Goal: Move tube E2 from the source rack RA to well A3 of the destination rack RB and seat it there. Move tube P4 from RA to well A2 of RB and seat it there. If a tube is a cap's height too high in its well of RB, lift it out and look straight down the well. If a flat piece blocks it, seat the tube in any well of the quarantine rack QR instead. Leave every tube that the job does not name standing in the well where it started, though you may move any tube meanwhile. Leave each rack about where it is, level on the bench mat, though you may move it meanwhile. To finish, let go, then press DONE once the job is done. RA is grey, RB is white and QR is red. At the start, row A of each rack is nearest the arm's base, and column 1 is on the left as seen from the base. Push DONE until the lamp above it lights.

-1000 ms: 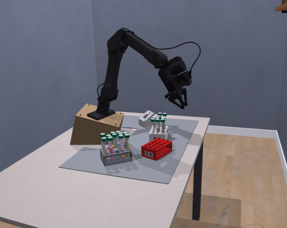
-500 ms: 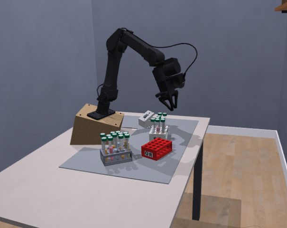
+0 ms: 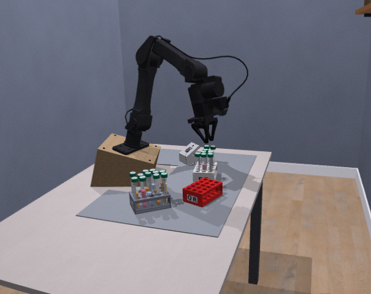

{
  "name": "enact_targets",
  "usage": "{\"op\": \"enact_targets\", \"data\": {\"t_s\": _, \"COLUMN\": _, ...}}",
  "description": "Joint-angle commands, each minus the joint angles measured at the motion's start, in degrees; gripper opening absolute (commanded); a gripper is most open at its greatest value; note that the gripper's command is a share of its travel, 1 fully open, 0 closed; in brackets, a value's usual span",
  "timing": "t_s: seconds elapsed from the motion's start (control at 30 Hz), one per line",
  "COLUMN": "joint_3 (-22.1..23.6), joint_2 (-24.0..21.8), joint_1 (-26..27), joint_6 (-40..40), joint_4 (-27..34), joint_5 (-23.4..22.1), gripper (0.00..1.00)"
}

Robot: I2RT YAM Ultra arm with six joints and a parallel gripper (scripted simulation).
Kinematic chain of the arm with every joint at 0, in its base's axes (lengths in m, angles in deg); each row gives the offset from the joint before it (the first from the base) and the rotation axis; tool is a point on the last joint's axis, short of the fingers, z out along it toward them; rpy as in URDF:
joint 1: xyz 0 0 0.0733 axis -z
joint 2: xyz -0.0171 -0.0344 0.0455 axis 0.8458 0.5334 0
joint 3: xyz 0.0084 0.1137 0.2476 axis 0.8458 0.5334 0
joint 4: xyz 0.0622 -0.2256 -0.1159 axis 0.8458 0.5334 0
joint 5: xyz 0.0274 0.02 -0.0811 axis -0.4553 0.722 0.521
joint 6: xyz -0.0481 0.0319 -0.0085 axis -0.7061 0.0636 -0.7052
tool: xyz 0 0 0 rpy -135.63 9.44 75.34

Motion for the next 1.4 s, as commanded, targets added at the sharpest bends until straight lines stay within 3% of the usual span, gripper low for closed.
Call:
{"op": "enact_targets", "data": {"t_s": 0.0, "joint_3": -2.47, "joint_2": 0.77, "joint_1": 1.15, "joint_6": -2.27, "joint_4": 4.44, "joint_5": 1.51, "gripper": 0.30}}
{"op": "enact_targets", "data": {"t_s": 0.03, "joint_3": -1.60, "joint_2": -1.82, "joint_1": 1.74, "joint_6": -2.85, "joint_4": 4.35, "joint_5": 1.37, "gripper": 0.30}}
{"op": "enact_targets", "data": {"t_s": 0.1, "joint_3": 1.86, "joint_2": -2.57, "joint_1": 2.76, "joint_6": -3.85, "joint_4": 4.50, "joint_5": 0.84, "gripper": 0.30}}
{"op": "enact_targets", "data": {"t_s": 0.17, "joint_3": -1.75, "joint_2": -1.78, "joint_1": 3.28, "joint_6": -4.87, "joint_4": 7.93, "joint_5": 2.25, "gripper": 0.30}}
{"op": "enact_targets", "data": {"t_s": 0.27, "joint_3": 2.51, "joint_2": -3.18, "joint_1": 4.94, "joint_6": -6.54, "joint_4": 8.15, "joint_5": 1.73, "gripper": 0.30}}
{"op": "enact_targets", "data": {"t_s": 0.3, "joint_3": 2.55, "joint_2": -3.24, "joint_1": 5.05, "joint_6": -6.66, "joint_4": 8.18, "joint_5": 1.72, "gripper": 0.30}}
{"op": "enact_targets", "data": {"t_s": 0.33, "joint_3": -0.49, "joint_2": -2.79, "joint_1": 5.30, "joint_6": -7.17, "joint_4": 10.02, "joint_5": 2.44, "gripper": 0.30}}
{"op": "enact_targets", "data": {"t_s": 0.37, "joint_3": -0.96, "joint_2": -0.54, "joint_1": 5.68, "joint_6": -7.75, "joint_4": 11.60, "joint_5": 2.82, "gripper": 0.30}}
{"op": "enact_targets", "data": {"t_s": 0.43, "joint_3": 3.02, "joint_2": -3.59, "joint_1": 6.81, "joint_6": -8.93, "joint_4": 11.64, "joint_5": 2.58, "gripper": 0.30}}
{"op": "enact_targets", "data": {"t_s": 0.53, "joint_3": 3.42, "joint_2": -3.90, "joint_1": 7.13, "joint_6": -9.25, "joint_4": 11.64, "joint_5": 2.53, "gripper": 0.30}}
{"op": "enact_targets", "data": {"t_s": 0.6, "joint_3": 0.29, "joint_2": -0.30, "joint_1": 7.17, "joint_6": -9.78, "joint_4": 13.77, "joint_5": 3.70, "gripper": 0.30}}
{"op": "enact_targets", "data": {"t_s": 0.63, "joint_3": 3.49, "joint_2": -0.59, "joint_1": 7.34, "joint_6": -10.01, "joint_4": 13.49, "joint_5": 3.63, "gripper": 0.30}}
{"op": "enact_targets", "data": {"t_s": 0.8, "joint_3": 8.23, "joint_2": -4.01, "joint_1": 8.39, "joint_6": -11.04, "joint_4": 9.04, "joint_5": 3.58, "gripper": 0.30}}
{"op": "enact_targets", "data": {"t_s": 1.37, "joint_3": 6.50, "joint_2": -4.21, "joint_1": 8.50, "joint_6": -10.99, "joint_4": 9.45, "joint_5": 3.29, "gripper": 0.30}}
